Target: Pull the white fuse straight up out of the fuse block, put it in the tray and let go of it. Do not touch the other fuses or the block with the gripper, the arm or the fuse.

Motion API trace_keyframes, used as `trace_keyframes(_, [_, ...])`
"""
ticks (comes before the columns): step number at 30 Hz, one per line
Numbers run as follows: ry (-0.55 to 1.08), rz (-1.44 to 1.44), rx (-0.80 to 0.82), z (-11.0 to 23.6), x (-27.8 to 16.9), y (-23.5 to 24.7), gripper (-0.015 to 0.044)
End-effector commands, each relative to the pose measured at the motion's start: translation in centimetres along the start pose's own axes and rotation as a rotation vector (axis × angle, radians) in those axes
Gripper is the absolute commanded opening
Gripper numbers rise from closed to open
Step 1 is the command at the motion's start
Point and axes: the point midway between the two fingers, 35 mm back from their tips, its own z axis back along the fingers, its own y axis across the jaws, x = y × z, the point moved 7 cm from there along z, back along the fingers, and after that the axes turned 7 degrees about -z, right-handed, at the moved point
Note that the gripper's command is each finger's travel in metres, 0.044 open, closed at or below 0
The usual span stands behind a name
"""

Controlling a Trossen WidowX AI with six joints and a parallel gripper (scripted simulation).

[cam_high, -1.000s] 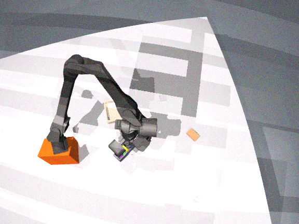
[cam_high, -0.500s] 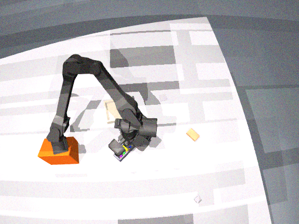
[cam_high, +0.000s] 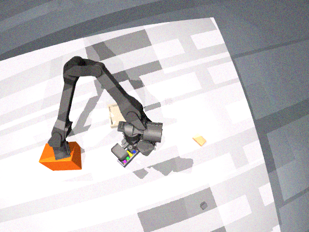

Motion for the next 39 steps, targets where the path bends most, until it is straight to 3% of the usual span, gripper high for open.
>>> trace_keyframes(1, [-0.011, 0.013, 0.006, 0.9, 0.0, 0.3, 0.0000])
trace_keyframes(12, [-0.012, 0.013, 0.004, 1.4, -0.3, 0.5, 0.0000])
trace_keyframes(39, [-0.004, 0.013, 0.010, 1.4, -15.4, 6.0, 0.0000])
